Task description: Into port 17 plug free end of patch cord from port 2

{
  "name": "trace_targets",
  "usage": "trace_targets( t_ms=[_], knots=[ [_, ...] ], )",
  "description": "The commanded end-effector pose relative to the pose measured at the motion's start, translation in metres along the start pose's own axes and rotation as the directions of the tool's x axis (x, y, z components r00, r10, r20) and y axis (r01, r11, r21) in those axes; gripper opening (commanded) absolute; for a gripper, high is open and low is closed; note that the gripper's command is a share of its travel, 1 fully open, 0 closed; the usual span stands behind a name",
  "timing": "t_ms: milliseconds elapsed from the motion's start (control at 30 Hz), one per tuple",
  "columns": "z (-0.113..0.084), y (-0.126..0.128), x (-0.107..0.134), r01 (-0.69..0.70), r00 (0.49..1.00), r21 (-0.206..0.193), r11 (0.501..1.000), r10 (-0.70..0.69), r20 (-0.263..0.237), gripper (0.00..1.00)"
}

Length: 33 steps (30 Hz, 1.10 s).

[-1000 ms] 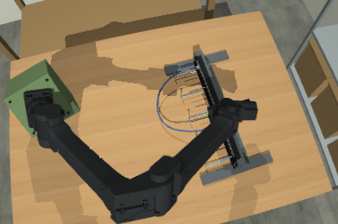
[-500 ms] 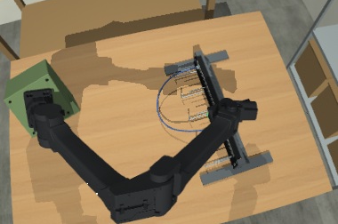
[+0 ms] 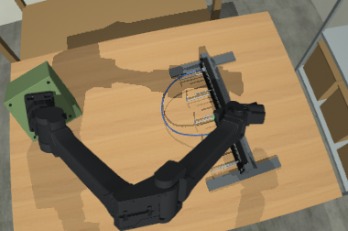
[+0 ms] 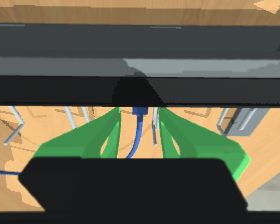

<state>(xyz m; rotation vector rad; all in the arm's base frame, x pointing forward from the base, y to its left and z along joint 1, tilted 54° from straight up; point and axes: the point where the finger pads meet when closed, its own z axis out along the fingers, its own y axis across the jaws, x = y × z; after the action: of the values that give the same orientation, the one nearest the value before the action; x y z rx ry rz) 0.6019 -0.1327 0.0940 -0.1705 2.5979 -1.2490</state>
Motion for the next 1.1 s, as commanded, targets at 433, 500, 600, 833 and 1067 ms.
trace_targets(
  t_ms=[433,500,600,833,1067],
  knots=[
    [-0.010,-0.001,-0.004,0.010,1.000,0.001,1.000,-0.010,0.015,0.36],
    [-0.011,-0.002,-0.005,0.009,1.000,0.001,1.000,-0.009,0.017,0.36],
    [-0.013,-0.003,-0.005,0.006,1.000,0.002,1.000,-0.006,0.020,0.36],
    [-0.025,-0.002,-0.007,0.002,1.000,0.001,1.000,-0.002,0.029,0.36],
    [-0.038,-0.001,-0.007,-0.001,0.999,0.001,1.000,0.001,0.034,0.36]
  ],
)
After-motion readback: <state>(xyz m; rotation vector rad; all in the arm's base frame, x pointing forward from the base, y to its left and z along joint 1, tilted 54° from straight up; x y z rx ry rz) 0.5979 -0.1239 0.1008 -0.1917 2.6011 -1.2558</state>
